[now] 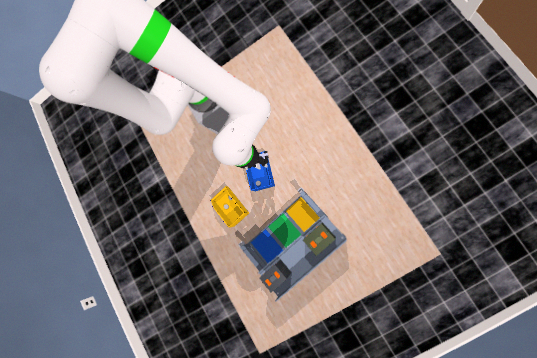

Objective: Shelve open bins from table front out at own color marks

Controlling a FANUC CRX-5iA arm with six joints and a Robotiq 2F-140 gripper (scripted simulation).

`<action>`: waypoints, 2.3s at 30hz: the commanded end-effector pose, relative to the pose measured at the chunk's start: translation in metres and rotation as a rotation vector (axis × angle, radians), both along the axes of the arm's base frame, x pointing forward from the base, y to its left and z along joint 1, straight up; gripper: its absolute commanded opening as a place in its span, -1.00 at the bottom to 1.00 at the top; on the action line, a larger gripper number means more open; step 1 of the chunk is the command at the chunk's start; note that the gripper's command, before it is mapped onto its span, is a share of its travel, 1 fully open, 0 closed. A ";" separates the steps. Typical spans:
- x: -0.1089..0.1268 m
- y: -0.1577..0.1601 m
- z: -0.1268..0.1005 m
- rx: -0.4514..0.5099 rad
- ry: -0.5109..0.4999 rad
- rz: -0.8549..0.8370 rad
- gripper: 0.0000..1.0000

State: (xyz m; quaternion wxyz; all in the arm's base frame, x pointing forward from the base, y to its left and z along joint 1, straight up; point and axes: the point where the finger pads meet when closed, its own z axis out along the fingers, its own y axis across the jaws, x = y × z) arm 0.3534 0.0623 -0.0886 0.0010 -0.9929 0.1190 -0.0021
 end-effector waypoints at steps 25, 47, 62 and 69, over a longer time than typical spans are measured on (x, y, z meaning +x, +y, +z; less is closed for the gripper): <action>0.000 0.000 0.000 0.000 0.000 0.000 -0.69; 0.000 0.000 -0.023 -0.001 0.000 0.001 -0.69; 0.000 0.000 -0.051 -0.001 0.000 0.001 -0.69; 0.000 0.000 -0.059 -0.001 0.000 0.001 -0.69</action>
